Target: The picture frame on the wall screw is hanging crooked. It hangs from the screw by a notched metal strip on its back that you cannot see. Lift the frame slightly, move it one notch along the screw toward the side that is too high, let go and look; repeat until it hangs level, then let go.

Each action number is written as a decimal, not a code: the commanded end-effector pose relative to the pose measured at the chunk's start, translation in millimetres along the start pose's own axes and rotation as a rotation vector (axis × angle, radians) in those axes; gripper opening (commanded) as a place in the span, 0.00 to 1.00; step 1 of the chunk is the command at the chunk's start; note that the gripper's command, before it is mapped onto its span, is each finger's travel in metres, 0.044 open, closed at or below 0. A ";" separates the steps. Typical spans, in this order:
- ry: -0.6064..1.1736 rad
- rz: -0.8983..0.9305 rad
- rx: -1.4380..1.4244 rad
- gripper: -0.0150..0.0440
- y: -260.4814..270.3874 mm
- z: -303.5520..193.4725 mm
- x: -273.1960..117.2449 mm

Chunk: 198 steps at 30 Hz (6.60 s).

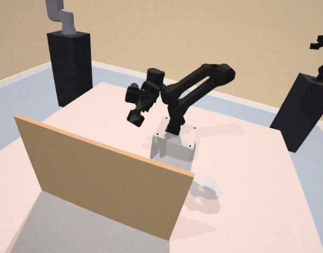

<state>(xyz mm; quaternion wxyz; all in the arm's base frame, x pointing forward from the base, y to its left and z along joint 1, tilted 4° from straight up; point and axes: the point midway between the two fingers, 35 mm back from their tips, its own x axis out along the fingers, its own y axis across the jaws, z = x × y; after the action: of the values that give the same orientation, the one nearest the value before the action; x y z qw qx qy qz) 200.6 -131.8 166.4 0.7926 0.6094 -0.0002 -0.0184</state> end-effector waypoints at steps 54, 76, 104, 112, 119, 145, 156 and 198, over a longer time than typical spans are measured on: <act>0.002 0.016 0.002 0.69 -38.3 -2.9 150.9; 0.001 0.018 0.002 0.69 -37.3 -2.1 175.5; 0.001 0.019 0.002 0.69 -36.5 -2.7 190.9; 0.001 0.019 0.002 0.69 -36.5 -2.7 190.9; 0.001 0.019 0.002 0.69 -36.5 -2.7 190.9; 0.001 0.019 0.002 0.25 -36.9 -2.2 191.1; 0.001 0.019 0.002 0.25 -34.8 -2.9 191.1; 0.001 0.019 0.003 0.25 -28.3 -3.2 191.0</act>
<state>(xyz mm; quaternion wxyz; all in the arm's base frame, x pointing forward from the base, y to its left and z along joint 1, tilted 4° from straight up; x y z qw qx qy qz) 390.8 -141.4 130.7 0.7918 0.6107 -0.0020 -0.0119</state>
